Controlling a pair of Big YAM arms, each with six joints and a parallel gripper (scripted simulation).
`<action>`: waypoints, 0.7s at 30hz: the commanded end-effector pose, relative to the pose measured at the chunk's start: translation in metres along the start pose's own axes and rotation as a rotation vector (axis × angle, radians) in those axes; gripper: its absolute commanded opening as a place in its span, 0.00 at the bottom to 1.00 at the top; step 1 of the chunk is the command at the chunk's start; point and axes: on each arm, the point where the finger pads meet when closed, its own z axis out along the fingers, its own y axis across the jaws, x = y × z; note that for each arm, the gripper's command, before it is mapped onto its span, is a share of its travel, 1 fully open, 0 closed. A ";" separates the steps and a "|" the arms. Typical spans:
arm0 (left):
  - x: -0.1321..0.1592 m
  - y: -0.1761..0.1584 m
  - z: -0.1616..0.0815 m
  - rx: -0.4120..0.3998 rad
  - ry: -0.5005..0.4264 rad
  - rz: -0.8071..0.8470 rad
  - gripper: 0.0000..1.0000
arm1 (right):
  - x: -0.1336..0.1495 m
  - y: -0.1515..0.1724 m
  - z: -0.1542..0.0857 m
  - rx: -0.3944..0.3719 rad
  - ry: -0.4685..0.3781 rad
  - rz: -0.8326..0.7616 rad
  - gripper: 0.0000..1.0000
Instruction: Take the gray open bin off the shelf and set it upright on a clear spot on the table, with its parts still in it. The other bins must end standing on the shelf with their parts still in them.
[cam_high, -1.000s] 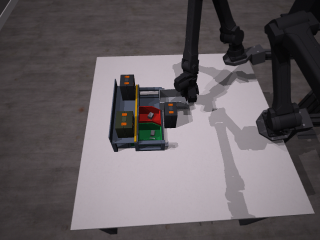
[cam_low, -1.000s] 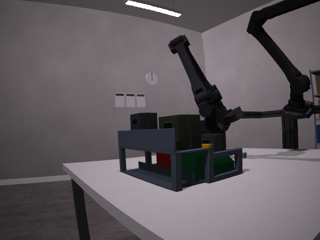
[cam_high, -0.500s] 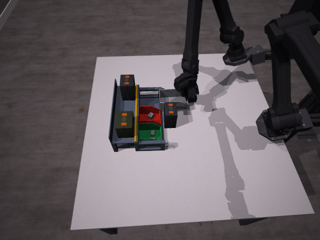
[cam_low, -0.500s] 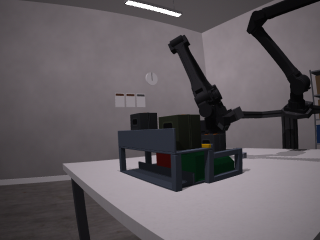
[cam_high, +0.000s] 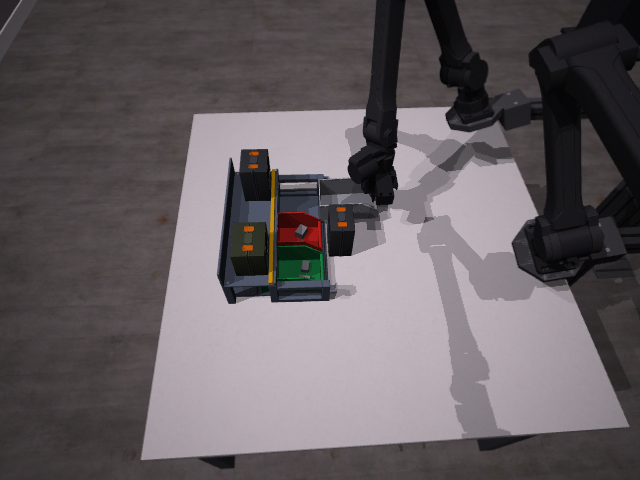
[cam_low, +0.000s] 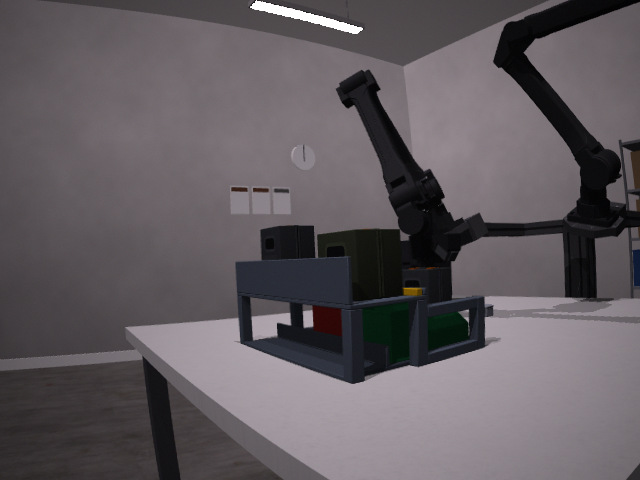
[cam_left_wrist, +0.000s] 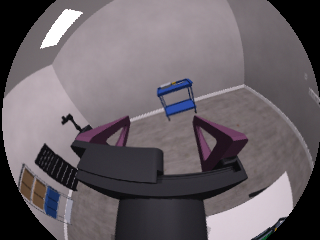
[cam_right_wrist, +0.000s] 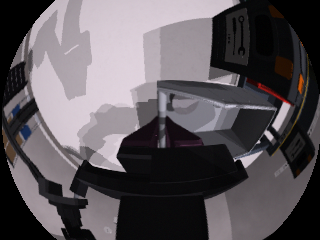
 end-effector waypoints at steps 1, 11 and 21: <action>-0.014 0.006 -0.004 -0.014 -0.037 -0.006 1.00 | -0.004 -0.007 -0.010 0.019 -0.009 0.006 0.00; -0.014 0.006 -0.004 -0.014 -0.037 -0.006 1.00 | -0.003 -0.010 -0.004 0.023 -0.011 0.010 0.00; -0.014 0.006 -0.004 -0.014 -0.037 -0.006 1.00 | -0.002 -0.007 0.006 0.011 -0.002 0.007 0.00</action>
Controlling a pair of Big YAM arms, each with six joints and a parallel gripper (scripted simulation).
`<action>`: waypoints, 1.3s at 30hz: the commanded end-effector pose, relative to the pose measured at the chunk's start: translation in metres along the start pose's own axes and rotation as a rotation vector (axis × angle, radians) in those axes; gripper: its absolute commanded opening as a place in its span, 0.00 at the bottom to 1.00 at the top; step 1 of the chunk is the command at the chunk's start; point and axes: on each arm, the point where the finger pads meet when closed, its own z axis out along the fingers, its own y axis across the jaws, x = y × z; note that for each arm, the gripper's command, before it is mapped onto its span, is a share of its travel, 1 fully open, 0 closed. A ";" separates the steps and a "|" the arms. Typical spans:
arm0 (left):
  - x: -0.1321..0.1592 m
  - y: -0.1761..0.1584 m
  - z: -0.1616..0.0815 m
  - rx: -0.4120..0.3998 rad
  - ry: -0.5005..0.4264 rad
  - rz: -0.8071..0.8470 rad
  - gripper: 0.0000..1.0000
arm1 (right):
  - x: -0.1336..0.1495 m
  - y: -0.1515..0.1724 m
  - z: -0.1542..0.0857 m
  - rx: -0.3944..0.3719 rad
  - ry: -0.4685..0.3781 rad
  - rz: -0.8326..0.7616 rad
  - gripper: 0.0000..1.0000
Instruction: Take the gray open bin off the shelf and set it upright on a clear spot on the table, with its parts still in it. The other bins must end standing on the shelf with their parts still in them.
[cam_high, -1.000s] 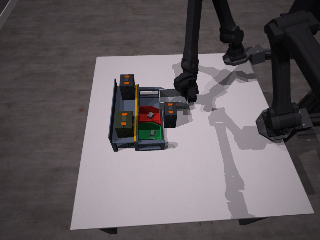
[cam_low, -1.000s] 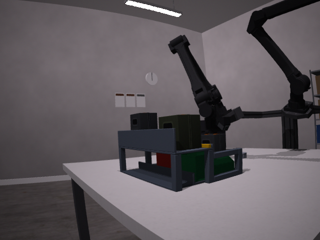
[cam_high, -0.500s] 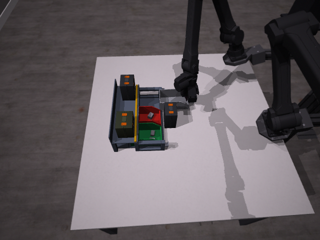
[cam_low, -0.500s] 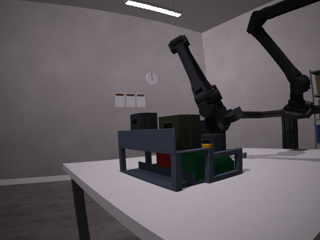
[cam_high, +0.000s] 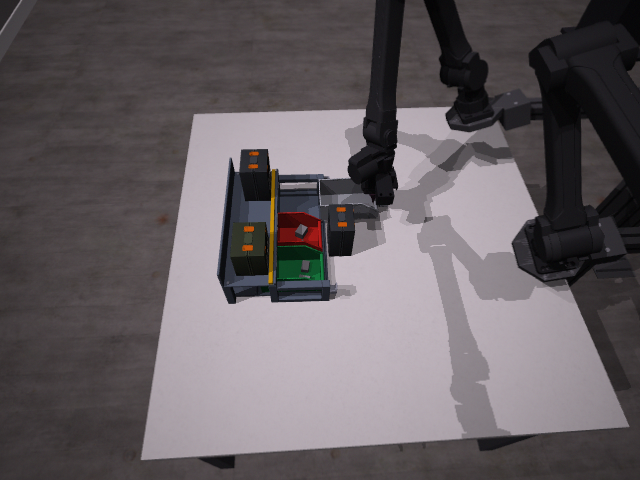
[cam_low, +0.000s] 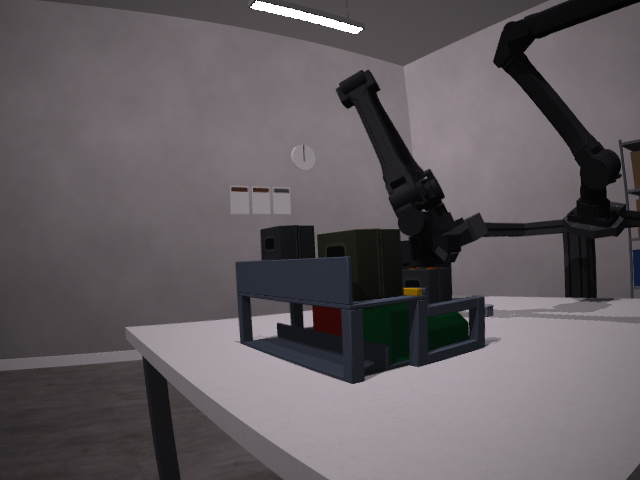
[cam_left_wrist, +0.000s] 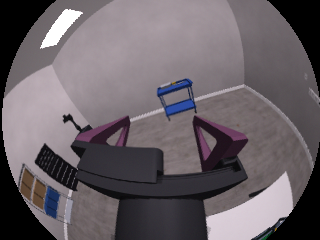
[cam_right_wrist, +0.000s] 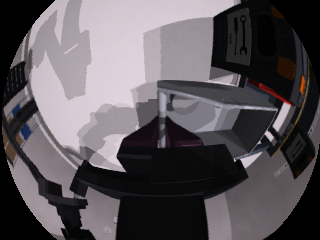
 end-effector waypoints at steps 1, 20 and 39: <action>-0.014 0.006 -0.004 -0.014 -0.037 -0.006 1.00 | -0.002 -0.007 0.005 0.012 -0.004 0.009 0.00; -0.014 0.006 -0.004 -0.014 -0.037 -0.006 1.00 | -0.003 -0.012 0.013 0.017 -0.007 0.016 0.00; -0.014 0.006 -0.004 -0.014 -0.037 -0.006 1.00 | -0.003 -0.011 0.021 0.016 -0.007 0.017 0.00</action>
